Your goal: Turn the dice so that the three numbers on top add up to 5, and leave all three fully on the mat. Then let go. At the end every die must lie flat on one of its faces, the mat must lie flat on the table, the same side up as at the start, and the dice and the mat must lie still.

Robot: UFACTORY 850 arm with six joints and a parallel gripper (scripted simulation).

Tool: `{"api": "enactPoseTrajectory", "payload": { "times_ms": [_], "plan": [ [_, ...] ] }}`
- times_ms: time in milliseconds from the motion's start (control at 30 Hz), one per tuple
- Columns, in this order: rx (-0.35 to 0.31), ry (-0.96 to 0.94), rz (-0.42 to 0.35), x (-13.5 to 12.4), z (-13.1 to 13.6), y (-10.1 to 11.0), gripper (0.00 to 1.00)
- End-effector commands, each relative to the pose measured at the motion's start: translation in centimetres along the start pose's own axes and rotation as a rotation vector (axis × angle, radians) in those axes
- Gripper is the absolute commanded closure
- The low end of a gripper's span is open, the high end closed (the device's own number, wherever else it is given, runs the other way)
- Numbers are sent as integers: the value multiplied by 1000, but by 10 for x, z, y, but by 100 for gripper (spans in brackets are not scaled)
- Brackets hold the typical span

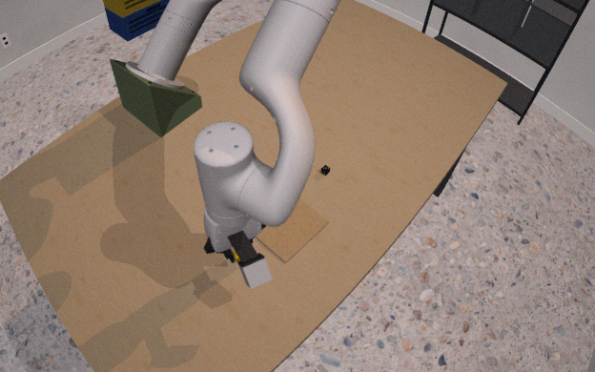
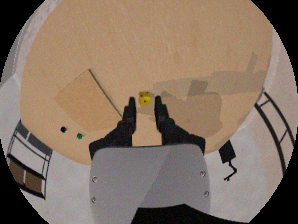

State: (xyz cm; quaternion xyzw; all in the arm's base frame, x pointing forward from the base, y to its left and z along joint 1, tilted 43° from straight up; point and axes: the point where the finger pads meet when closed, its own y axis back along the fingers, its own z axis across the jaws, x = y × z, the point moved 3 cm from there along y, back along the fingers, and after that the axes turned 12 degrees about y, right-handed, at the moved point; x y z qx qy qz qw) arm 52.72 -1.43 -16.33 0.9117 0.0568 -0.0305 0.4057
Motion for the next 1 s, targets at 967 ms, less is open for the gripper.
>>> {"api": "enactPoseTrajectory", "payload": {
  "times_ms": [967],
  "plan": [
    [-1,1,2,1,0,-19,69]
  ]
}}
